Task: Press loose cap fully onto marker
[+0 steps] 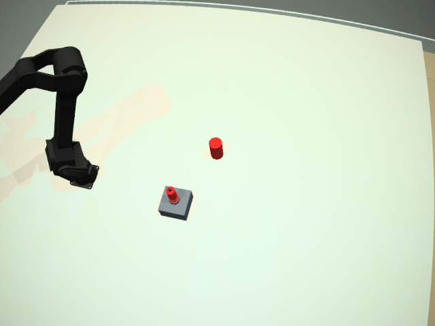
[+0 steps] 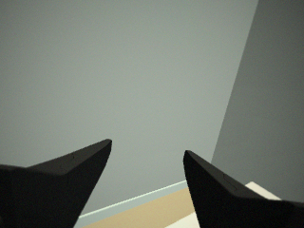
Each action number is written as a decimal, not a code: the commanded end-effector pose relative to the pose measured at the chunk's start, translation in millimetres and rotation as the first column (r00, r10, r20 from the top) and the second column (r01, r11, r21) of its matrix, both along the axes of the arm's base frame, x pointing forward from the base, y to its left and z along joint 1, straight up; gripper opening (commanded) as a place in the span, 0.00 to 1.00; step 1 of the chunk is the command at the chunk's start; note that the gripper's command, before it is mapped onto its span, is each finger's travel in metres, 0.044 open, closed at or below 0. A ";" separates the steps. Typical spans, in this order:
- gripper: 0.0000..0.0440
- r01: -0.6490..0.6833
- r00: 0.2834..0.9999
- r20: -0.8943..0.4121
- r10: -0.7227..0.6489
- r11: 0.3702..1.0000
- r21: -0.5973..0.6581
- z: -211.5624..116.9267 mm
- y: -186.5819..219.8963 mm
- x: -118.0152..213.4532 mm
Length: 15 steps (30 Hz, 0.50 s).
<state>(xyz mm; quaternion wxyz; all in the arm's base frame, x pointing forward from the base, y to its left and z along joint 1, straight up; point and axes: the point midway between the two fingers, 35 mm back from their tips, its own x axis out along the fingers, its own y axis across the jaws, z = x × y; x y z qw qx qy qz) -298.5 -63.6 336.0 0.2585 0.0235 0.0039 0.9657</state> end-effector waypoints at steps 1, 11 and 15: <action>0.67 -0.045 0.999 0.003 0.045 0.999 -0.003 2.3 -11.7 -1.6; 0.67 -0.162 0.986 0.026 0.162 0.987 -0.002 2.2 -44.2 -2.1; 0.67 -0.208 0.978 0.036 0.208 0.978 -0.003 1.7 -57.2 -1.2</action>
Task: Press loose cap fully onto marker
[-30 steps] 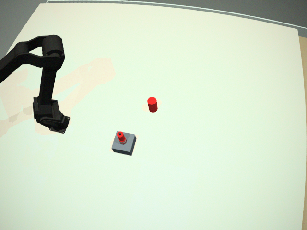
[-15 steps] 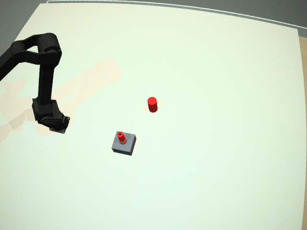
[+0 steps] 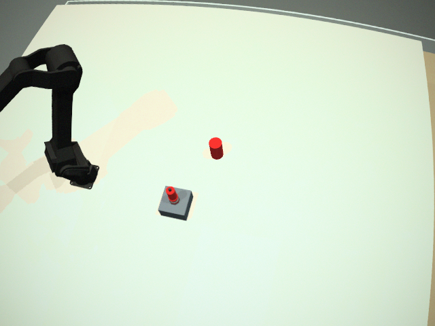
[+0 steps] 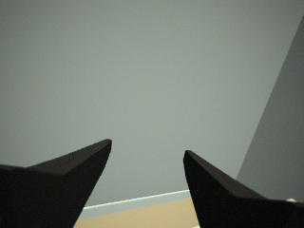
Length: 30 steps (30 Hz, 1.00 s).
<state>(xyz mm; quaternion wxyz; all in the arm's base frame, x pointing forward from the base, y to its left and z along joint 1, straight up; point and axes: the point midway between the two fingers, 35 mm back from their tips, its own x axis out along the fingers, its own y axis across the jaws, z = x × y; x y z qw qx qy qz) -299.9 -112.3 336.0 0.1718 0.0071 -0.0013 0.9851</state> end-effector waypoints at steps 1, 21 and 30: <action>0.67 -0.043 0.999 0.005 0.043 0.999 -0.005 1.5 -11.7 0.4; 0.67 -0.257 0.964 0.057 0.258 0.966 -0.020 -4.3 -74.3 13.8; 0.67 -0.344 0.935 0.082 0.346 0.938 -0.035 -8.5 -100.9 23.9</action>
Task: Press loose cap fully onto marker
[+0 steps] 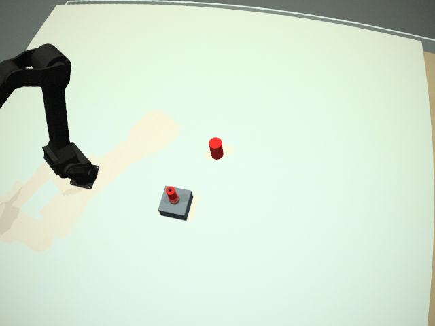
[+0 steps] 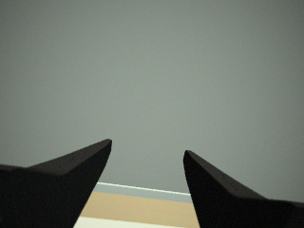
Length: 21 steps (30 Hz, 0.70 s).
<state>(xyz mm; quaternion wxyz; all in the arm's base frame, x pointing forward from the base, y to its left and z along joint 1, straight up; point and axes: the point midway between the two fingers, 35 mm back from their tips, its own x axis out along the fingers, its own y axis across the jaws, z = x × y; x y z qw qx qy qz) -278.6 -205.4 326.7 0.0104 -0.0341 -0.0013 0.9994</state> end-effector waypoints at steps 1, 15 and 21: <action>0.67 -0.038 0.999 0.009 0.038 0.999 -0.009 0.3 -10.7 3.9; 0.67 -0.170 0.984 0.056 0.171 0.985 -0.027 -8.0 -49.2 24.4; 0.67 -0.222 0.972 0.076 0.224 0.974 -0.039 -12.0 -64.5 34.6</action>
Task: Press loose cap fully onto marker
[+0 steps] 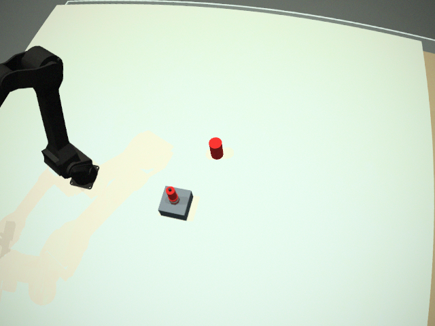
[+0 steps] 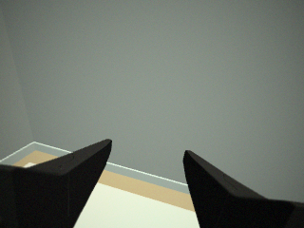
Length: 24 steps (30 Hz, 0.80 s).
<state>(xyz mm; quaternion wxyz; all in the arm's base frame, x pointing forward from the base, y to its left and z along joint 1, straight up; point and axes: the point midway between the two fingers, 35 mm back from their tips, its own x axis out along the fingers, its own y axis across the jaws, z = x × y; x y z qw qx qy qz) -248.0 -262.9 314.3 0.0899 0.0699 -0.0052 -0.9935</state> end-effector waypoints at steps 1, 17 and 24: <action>0.67 -0.034 0.999 0.013 0.034 0.999 -0.011 -0.3 -9.4 5.8; 0.67 -0.164 0.983 0.076 0.167 0.986 -0.039 -12.3 -46.2 36.9; 0.67 -0.215 0.970 0.105 0.220 0.975 -0.056 -17.8 -60.5 52.0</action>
